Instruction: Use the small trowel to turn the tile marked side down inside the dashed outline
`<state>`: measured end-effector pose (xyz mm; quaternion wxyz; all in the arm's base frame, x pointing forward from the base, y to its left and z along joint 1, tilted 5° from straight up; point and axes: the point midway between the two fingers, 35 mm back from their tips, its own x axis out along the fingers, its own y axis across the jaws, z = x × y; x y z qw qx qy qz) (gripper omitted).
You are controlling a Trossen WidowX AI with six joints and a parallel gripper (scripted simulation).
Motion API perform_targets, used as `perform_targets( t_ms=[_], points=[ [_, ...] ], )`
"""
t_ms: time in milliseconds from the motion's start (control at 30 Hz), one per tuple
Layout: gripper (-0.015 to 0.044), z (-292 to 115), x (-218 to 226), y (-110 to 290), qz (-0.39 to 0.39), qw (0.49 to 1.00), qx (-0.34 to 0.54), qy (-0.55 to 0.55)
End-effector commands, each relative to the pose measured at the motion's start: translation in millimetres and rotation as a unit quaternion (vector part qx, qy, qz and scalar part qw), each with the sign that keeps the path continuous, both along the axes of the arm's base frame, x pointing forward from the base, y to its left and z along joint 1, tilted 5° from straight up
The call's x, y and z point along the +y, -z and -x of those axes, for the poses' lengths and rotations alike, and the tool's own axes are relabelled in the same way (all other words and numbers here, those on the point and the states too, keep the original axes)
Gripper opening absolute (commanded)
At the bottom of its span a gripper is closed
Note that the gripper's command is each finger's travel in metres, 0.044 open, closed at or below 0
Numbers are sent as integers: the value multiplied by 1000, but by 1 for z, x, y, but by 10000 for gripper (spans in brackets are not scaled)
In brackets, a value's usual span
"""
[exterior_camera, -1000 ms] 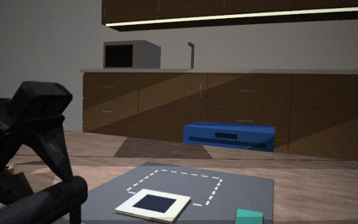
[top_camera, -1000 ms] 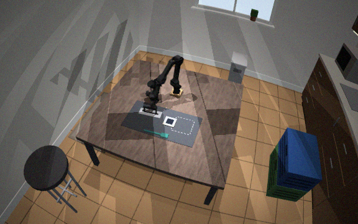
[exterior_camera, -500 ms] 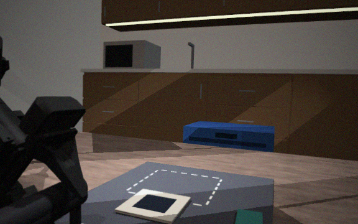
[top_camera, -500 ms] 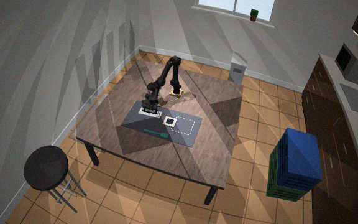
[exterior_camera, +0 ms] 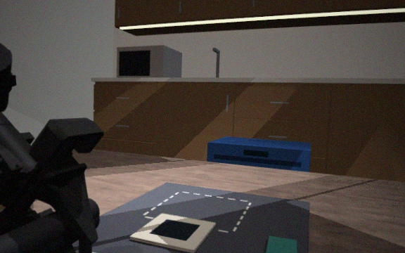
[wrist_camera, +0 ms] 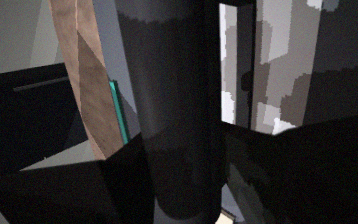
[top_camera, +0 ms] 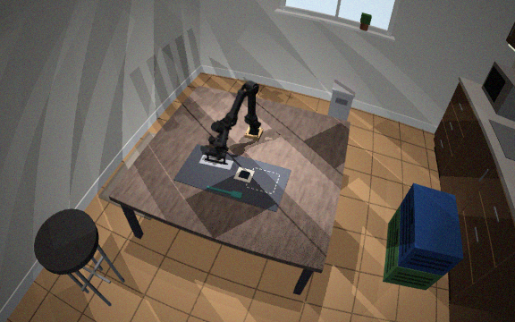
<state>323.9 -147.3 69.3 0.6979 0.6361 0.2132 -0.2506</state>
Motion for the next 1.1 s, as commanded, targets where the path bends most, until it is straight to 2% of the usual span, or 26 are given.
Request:
perform_targets(
  t_ms=[0,533,867,1067],
  points=[
    [109,0,-1,1,-1,1000,0,2],
    [2,0,-1,1,-1,1000,0,2],
    [0,1,5,-59,-1,1000,0,1],
    [0,1,6,-60,-1,1000,0,1]
  ],
)
